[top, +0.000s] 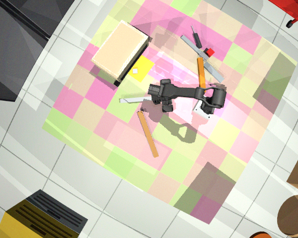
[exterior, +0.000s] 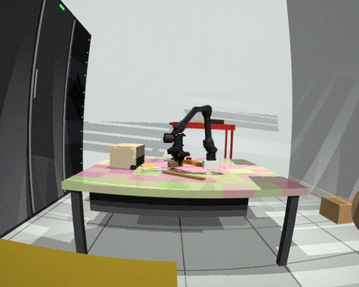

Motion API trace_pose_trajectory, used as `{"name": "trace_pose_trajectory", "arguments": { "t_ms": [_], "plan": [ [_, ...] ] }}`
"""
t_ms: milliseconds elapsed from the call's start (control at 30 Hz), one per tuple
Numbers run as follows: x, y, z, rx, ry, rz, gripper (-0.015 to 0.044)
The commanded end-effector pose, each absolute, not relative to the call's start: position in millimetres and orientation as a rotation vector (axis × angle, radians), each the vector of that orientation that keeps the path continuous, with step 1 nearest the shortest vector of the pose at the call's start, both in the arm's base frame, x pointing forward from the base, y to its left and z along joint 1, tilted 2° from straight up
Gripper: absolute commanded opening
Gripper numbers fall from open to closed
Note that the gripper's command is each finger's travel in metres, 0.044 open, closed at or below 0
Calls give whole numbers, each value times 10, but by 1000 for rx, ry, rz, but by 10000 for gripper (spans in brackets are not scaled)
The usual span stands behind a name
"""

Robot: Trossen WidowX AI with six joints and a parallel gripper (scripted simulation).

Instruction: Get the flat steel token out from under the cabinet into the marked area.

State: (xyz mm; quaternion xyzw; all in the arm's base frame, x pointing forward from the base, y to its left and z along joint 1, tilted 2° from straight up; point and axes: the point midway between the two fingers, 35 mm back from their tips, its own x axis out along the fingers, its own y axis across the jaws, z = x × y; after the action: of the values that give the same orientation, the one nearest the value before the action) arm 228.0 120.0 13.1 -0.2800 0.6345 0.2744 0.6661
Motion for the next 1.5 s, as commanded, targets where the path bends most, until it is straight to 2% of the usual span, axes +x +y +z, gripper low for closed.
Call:
{"name": "trace_pose_trajectory", "arguments": {
  "t_ms": [0, 1467],
  "plan": [
    [2301, 1266, 152, -628, 1417, 617, 0],
    [2159, 1713, 155, -624, 1417, 620, 0]
  ]
}}
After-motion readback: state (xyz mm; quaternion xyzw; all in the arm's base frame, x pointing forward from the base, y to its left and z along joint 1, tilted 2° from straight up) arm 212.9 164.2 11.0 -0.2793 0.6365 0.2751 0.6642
